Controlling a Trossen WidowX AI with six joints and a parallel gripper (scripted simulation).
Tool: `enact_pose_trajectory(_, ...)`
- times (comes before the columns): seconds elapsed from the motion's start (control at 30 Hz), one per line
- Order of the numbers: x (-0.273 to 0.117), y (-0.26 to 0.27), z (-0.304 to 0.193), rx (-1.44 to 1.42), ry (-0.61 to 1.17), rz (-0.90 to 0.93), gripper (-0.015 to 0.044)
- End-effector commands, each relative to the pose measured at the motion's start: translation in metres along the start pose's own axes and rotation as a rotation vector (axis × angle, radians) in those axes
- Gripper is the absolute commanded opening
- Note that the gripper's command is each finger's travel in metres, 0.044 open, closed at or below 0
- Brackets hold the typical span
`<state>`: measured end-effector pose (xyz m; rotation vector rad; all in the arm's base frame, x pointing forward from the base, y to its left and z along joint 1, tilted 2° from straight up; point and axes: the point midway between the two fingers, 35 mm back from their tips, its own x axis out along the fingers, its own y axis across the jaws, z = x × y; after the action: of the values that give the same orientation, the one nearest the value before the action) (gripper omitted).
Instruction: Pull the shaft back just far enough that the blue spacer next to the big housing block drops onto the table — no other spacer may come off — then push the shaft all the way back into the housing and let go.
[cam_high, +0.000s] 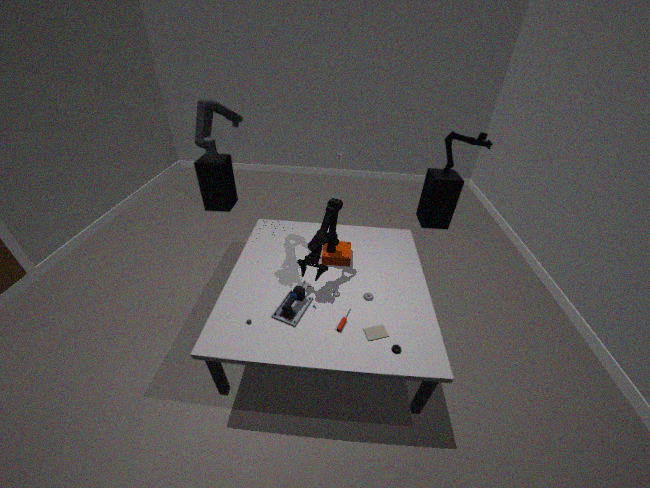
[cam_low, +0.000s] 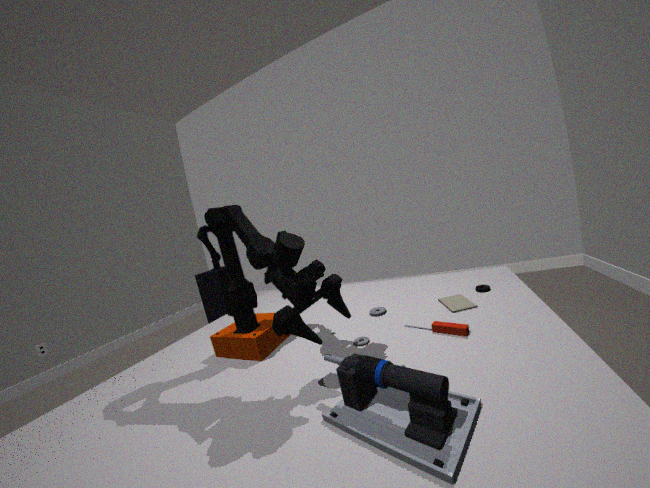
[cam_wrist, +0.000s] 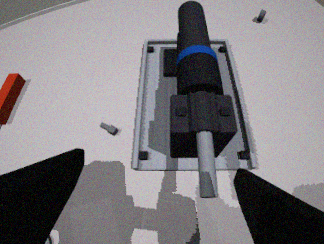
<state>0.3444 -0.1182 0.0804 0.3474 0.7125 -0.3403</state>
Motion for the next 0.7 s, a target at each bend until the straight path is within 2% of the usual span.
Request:
enact_pose_trajectory(0.0,0.0148,-0.0355,-0.0172,-0.173,0.016,-0.066,0.0440)
enact_pose_trajectory(0.67,0.0144,-0.0372,-0.0172,-0.173,0.016,-0.066,0.0440)
